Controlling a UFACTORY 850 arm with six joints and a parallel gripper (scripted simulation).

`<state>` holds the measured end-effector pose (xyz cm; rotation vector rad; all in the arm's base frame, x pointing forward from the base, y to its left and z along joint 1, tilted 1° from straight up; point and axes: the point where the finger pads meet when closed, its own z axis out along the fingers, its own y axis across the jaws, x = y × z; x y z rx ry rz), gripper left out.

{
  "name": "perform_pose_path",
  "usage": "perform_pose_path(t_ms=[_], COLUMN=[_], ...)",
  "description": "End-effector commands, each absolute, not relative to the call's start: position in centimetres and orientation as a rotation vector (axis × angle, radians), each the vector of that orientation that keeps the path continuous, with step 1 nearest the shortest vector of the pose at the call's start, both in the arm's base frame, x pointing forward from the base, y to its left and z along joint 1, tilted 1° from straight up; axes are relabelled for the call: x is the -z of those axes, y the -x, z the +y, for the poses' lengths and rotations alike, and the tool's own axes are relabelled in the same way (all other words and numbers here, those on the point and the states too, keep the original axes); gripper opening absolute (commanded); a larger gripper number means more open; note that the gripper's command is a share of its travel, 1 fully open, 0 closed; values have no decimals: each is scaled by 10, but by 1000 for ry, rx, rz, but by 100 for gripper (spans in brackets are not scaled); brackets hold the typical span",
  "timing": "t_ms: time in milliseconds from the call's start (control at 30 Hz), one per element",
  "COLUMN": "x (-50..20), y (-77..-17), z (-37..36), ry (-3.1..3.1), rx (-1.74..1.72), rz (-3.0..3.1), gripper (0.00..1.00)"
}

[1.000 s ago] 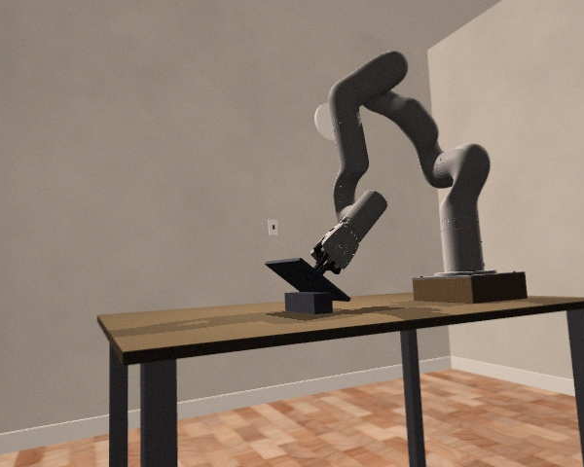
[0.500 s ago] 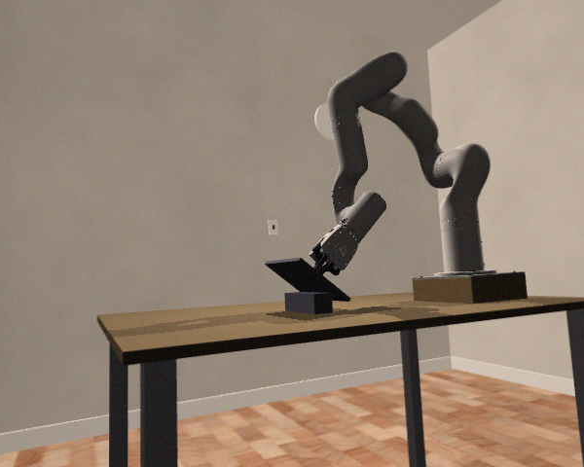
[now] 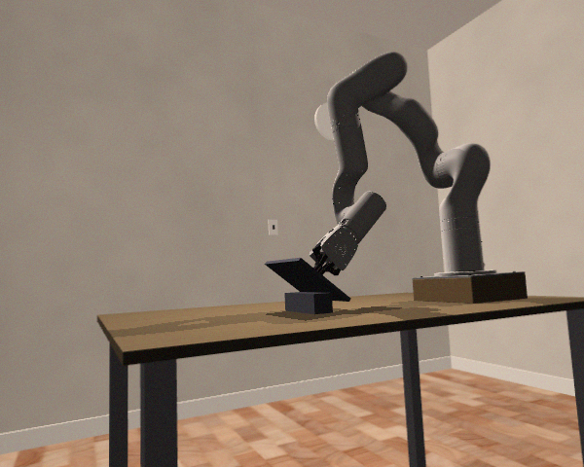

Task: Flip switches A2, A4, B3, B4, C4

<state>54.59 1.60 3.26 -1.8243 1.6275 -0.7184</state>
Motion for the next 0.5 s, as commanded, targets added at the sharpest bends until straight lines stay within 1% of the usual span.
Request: perform_pose_path(t_ms=[0,467], x=[-34,-52], y=[-546,-526], z=[16,14], ry=[1823,1823], rx=[720,720], rz=[1626,1626], gripper=[0,0])
